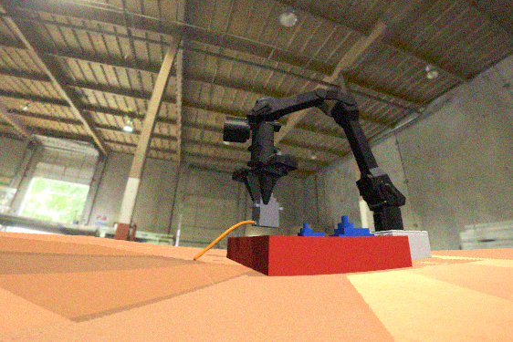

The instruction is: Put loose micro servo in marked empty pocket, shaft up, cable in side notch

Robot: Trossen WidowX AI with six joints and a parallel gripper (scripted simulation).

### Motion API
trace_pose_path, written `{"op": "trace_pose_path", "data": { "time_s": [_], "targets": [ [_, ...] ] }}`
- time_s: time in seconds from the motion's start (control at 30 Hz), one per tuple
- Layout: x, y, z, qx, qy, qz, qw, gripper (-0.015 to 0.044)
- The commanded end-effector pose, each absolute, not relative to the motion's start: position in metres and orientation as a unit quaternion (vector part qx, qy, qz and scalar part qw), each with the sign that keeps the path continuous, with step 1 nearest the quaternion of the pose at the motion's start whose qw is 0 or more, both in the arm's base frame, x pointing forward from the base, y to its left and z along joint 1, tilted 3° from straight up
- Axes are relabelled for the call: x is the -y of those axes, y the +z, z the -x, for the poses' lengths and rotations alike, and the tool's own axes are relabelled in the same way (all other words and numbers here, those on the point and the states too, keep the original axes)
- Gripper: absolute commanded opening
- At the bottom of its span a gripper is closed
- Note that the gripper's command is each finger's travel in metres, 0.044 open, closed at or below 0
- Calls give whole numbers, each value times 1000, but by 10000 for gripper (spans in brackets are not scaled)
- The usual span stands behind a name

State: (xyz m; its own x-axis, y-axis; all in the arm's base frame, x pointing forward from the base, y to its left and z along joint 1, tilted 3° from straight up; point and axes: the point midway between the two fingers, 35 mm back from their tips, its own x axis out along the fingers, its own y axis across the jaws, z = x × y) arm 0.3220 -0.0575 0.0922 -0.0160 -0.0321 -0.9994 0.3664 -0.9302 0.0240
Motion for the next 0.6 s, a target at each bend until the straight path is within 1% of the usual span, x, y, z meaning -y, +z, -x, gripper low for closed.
{"op": "trace_pose_path", "data": {
  "time_s": [0.0, 0.3, 0.57],
  "targets": [
    [57, 94, -318, -121, -701, -689, 140, 0],
    [53, 94, -289, -121, -701, -688, 140, 0],
    [36, 94, -286, -121, -701, -688, 139, 0]
  ]
}}
